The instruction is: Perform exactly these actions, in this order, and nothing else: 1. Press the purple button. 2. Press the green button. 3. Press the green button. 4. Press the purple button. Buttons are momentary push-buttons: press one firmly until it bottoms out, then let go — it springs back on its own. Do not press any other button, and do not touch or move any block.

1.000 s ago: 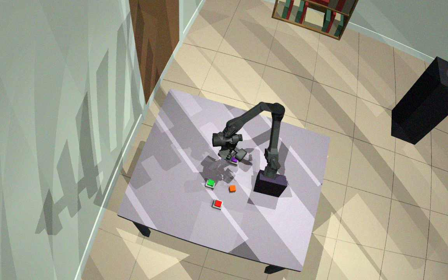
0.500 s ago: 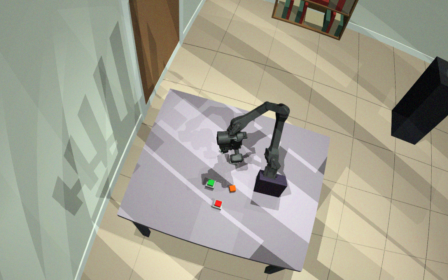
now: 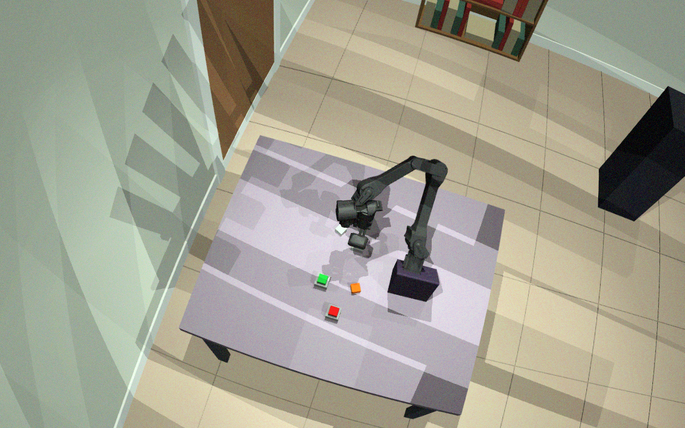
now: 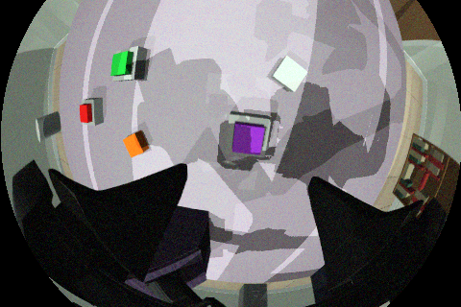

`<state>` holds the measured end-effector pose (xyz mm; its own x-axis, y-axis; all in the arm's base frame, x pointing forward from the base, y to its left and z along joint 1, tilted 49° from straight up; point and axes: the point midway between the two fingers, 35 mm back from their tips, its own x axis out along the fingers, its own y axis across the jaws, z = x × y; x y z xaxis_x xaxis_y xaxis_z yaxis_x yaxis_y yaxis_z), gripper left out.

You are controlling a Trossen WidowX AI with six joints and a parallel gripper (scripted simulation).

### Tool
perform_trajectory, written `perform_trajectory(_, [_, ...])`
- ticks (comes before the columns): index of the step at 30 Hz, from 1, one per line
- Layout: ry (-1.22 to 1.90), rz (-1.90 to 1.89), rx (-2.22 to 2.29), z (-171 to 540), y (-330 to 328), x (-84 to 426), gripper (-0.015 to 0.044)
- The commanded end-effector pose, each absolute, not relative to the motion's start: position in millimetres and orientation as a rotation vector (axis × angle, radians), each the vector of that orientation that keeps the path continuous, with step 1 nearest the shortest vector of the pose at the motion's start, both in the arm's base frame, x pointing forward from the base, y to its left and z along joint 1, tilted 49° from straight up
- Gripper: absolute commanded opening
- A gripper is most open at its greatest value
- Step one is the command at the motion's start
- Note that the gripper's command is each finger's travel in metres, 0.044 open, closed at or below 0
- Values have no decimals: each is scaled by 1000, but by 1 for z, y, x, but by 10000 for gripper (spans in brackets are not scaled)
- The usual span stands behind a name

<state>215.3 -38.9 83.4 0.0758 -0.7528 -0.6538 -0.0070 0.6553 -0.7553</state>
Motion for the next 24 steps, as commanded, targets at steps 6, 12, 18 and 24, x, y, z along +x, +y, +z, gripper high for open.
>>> perform_trajectory(6, [1403, -644, -686, 46, -84, 216, 164])
perform_trajectory(12, [1403, -644, -686, 46, -84, 216, 20])
perform_trajectory(18, [1403, -644, -686, 46, -84, 216, 20])
perform_trajectory(24, [1403, -644, -686, 44, -86, 216, 20])
